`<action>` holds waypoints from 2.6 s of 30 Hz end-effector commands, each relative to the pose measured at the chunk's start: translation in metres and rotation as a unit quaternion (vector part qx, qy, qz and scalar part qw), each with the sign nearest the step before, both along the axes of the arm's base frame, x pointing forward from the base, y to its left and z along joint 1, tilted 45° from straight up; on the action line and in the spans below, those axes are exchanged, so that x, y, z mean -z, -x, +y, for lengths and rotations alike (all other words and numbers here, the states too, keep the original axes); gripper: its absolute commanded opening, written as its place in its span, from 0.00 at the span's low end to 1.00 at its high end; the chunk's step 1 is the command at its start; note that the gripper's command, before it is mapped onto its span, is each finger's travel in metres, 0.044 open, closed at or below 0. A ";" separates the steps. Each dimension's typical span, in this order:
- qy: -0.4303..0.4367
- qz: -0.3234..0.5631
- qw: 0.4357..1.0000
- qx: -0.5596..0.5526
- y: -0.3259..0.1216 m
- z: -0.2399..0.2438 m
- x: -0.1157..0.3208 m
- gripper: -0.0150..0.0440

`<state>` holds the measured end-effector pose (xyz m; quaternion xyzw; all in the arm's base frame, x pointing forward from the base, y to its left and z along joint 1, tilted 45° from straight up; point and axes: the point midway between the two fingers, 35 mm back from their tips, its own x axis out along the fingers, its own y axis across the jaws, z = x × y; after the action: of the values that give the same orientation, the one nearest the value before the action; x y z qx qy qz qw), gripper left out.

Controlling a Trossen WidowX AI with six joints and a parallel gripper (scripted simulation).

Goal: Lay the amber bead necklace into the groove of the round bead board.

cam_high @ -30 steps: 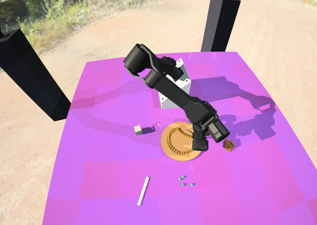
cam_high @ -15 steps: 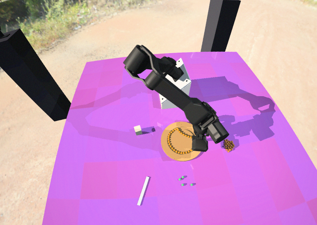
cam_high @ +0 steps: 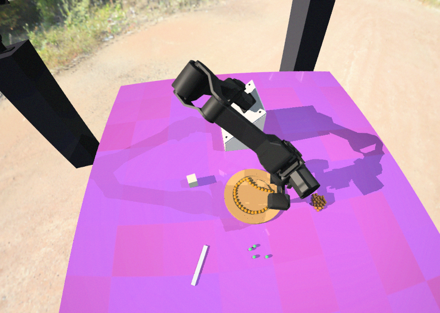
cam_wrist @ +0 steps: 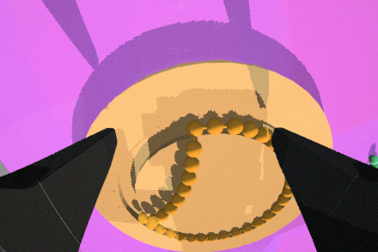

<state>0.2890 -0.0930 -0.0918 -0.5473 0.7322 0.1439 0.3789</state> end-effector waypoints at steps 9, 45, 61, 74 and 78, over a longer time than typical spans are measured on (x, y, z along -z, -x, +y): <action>-0.002 0.000 1.000 0.002 0.000 0.001 0.000 1.00; 0.002 -0.027 0.999 0.024 0.001 0.002 -0.016 0.46; 0.002 -0.022 0.999 0.025 0.006 -0.012 -0.002 0.46; 0.000 -0.026 0.999 0.026 0.005 -0.011 -0.003 0.25; 0.000 -0.026 0.999 0.026 0.005 -0.011 -0.003 0.25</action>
<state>0.2843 -0.1038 -0.0887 -0.5315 0.7364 0.1203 0.4010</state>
